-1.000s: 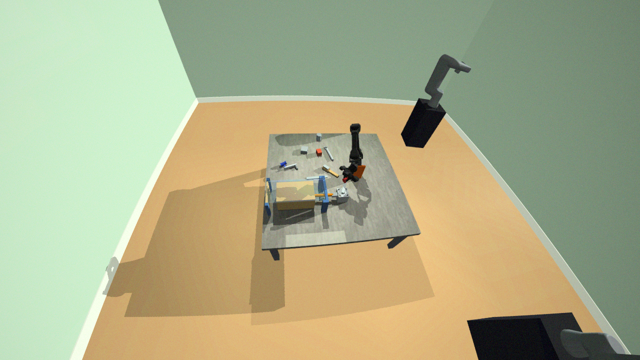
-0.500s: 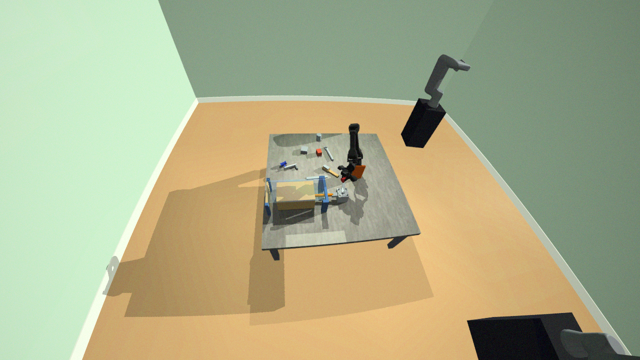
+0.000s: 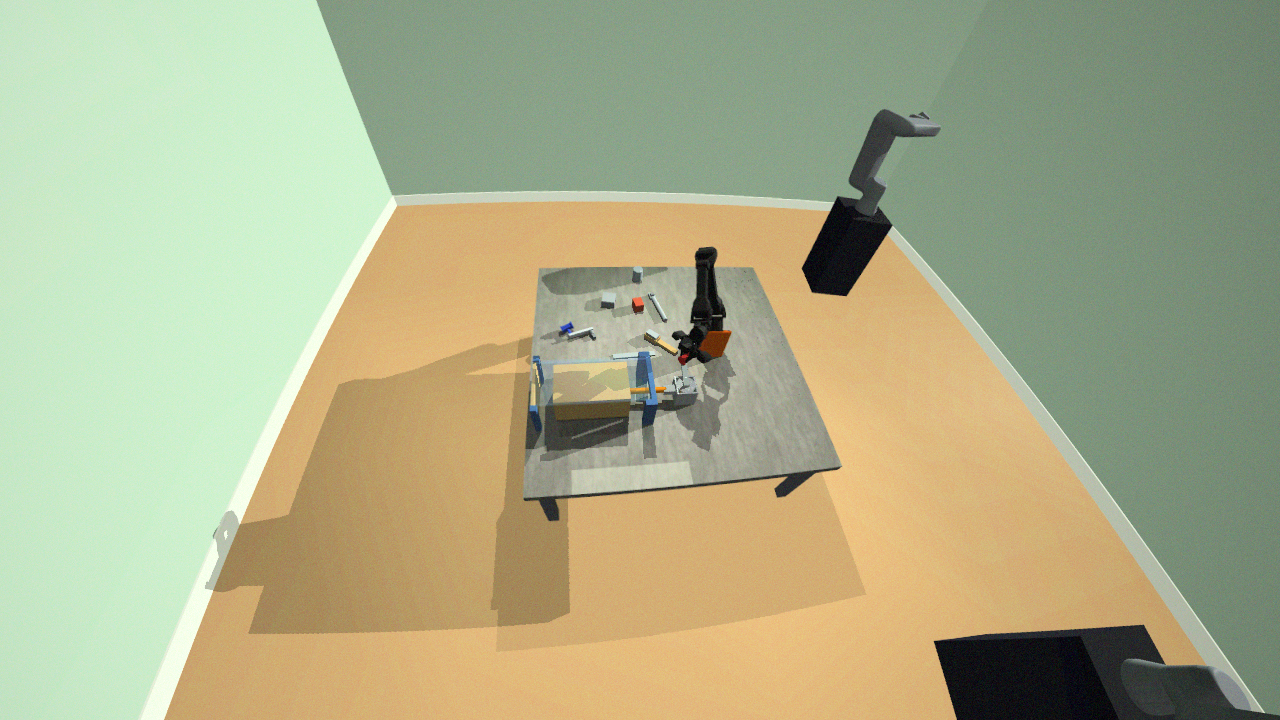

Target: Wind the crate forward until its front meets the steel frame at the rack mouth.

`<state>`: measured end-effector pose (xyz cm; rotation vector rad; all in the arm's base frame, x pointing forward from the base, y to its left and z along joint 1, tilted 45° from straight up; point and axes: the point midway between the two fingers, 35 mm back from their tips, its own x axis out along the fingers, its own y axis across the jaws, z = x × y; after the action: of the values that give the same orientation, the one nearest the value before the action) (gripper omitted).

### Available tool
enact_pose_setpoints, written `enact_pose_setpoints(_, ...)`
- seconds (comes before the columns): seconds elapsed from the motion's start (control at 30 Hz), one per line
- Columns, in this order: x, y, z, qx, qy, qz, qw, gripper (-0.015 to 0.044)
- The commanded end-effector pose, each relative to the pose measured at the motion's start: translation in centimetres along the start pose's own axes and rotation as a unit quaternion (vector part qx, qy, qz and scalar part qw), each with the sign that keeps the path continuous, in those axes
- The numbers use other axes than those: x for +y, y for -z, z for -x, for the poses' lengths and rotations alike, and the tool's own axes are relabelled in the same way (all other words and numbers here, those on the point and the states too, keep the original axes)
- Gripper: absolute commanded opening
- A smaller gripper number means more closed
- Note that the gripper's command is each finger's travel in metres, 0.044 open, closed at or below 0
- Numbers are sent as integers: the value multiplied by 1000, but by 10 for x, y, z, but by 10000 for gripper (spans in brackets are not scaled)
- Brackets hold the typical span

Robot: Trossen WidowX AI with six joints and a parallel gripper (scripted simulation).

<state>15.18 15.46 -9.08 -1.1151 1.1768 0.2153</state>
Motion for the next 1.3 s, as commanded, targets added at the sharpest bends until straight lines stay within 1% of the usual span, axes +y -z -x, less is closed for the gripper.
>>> enact_pose_setpoints(0.0,-9,-11,-6,-5,9,-14,1000,0)
enact_pose_setpoints(1.27,-22,-47,-22,-6,10,-15,1000,0)
